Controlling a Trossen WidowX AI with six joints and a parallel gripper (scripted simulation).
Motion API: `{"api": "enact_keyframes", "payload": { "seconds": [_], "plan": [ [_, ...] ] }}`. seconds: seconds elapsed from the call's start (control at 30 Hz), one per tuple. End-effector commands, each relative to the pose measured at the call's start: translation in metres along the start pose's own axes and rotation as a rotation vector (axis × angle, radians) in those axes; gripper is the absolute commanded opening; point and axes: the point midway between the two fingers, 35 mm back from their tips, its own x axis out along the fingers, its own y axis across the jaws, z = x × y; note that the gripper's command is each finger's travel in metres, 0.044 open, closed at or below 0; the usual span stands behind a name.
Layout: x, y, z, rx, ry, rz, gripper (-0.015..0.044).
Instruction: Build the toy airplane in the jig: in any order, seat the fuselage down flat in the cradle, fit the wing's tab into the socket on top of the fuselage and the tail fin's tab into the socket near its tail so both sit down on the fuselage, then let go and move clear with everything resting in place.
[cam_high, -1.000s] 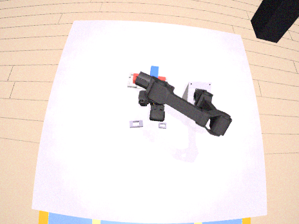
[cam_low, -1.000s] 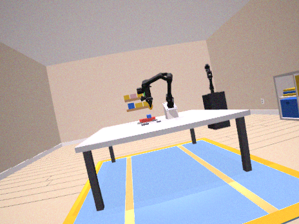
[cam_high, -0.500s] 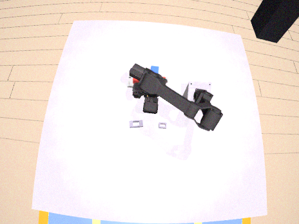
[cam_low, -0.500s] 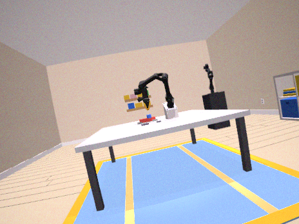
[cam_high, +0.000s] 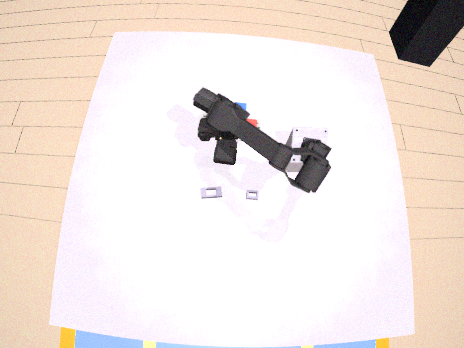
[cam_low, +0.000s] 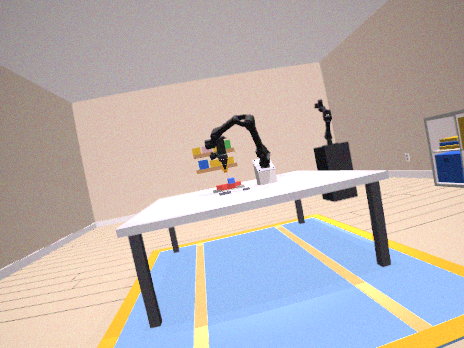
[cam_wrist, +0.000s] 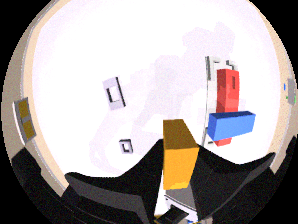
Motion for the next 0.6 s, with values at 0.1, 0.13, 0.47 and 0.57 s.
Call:
{"api": "enact_keyframes", "payload": {
  "seconds": [0.1,0.13,0.47,0.57],
  "plan": [
    [0.003,-0.017,0.012,-0.007,-0.002,-0.003,0.0000],
    [0.004,-0.020,0.014,-0.007,-0.002,-0.003,0.0000],
    [0.010,-0.046,0.028,-0.010,-0.003,-0.003,0.0000],
    [0.013,-0.054,0.032,-0.010,-0.003,-0.002,0.0000]
  ]
}}
